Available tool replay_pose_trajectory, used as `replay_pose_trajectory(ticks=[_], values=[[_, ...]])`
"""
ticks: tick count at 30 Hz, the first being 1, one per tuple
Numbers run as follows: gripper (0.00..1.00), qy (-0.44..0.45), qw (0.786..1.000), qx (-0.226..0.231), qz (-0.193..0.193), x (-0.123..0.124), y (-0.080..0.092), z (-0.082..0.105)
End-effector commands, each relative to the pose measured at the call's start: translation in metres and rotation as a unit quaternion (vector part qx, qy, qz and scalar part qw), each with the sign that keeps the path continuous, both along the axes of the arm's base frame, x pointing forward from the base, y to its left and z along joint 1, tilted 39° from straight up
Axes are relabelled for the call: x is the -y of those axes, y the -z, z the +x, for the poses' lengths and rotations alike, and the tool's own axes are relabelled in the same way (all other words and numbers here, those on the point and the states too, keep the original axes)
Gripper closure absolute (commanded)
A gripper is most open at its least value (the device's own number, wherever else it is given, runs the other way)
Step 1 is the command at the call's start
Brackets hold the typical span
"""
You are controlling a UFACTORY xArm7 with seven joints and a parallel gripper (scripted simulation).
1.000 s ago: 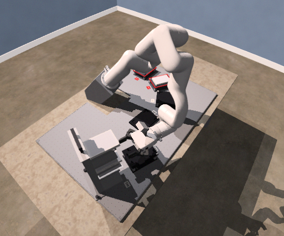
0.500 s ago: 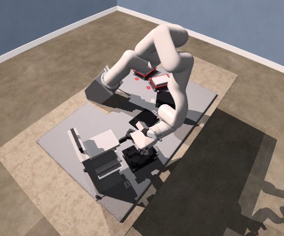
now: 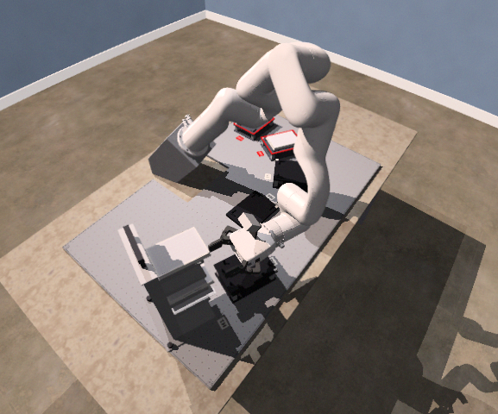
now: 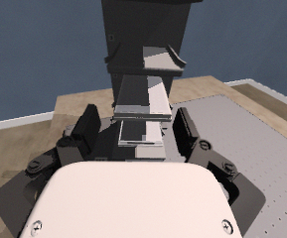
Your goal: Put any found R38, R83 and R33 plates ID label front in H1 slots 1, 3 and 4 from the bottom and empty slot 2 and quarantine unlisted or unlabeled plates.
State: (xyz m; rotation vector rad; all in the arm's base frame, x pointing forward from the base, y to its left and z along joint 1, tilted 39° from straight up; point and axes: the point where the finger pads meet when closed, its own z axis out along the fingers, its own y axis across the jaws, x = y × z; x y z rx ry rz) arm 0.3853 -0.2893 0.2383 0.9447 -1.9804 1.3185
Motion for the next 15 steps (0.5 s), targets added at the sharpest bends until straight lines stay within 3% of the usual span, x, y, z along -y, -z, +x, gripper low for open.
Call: replay_pose_trajectory(ticks=[1,15], values=[[0.0,0.001,1.0,0.001,-0.001,0.0009,-0.0012,-0.0002],[0.0,0.001,1.0,0.001,-0.001,-0.0041,-0.003,0.0002]])
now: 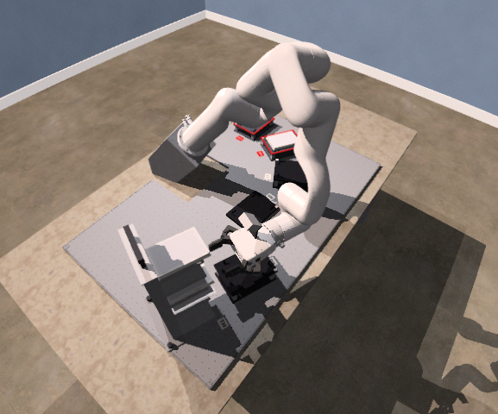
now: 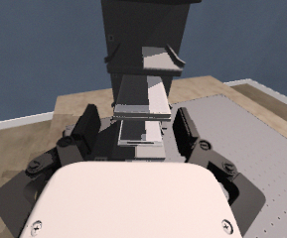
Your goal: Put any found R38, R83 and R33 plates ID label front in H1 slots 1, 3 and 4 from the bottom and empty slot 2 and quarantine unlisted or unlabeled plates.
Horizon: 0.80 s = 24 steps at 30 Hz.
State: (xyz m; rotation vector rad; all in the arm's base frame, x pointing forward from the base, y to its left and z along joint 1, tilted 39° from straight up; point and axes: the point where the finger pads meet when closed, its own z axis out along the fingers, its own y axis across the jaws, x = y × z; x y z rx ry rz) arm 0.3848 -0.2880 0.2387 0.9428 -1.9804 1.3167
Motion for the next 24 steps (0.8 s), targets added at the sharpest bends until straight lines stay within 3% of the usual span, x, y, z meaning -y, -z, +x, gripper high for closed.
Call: replay_pose_trajectory(ticks=[1,13,24], values=[[0.0,0.0,1.0,0.001,-0.001,-0.003,-0.003,0.001],[0.0,0.0,1.0,0.001,-0.001,-0.026,-0.011,0.003],[0.0,0.0,1.0,0.001,-0.001,-0.032,0.007,0.017]])
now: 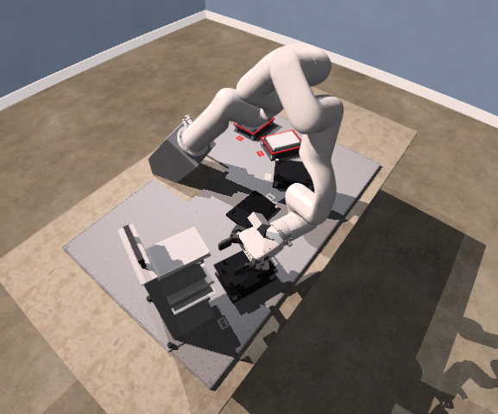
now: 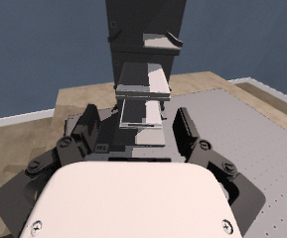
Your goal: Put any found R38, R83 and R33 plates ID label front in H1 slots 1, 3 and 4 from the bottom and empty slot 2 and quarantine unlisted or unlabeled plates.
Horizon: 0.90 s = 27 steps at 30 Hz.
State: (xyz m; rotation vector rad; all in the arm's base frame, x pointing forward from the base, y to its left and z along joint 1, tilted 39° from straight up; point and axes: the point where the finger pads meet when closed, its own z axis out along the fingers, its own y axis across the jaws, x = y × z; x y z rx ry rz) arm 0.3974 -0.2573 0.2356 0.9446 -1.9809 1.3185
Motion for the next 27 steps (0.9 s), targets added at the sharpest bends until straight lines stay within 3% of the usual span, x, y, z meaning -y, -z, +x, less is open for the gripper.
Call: replay_pose_trajectory(ticks=[1,20,27], values=[[0.0,0.001,1.0,0.001,-0.001,-0.002,0.006,0.006],[0.0,0.001,1.0,0.001,-0.001,-0.012,0.041,0.032],[0.0,0.001,1.0,0.001,-0.001,-0.002,0.044,0.031]])
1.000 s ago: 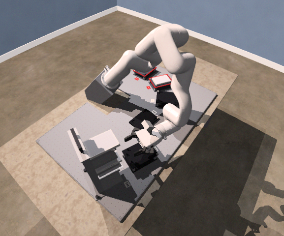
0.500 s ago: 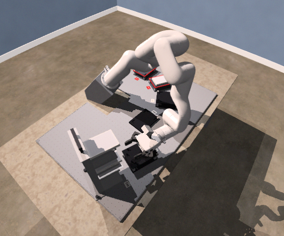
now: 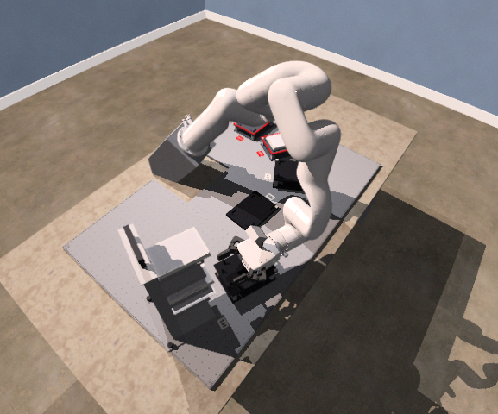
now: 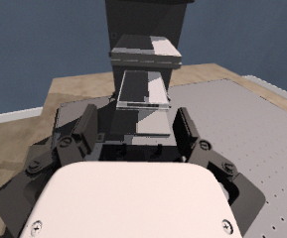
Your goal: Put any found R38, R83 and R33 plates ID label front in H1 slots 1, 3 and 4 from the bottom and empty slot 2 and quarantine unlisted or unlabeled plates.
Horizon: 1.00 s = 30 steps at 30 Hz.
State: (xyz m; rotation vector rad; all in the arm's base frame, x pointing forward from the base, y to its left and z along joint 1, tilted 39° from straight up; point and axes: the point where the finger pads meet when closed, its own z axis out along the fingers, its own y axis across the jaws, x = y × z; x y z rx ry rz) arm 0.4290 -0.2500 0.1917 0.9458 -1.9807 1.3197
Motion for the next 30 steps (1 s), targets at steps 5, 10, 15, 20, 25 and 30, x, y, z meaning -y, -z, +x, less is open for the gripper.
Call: replay_pose_trajectory(ticks=[5,10,15,20,25,30], values=[[0.0,0.002,1.0,0.001,-0.001,0.015,0.004,-0.002],[0.0,0.002,1.0,0.001,-0.001,0.023,0.007,-0.002],[0.0,0.002,1.0,0.001,-0.001,0.023,0.007,-0.002],[0.0,0.002,1.0,0.001,-0.001,0.023,0.007,-0.002],[0.0,0.002,1.0,0.001,-0.001,0.023,0.007,-0.002],[0.0,0.002,1.0,0.001,-0.001,0.023,0.007,-0.002]])
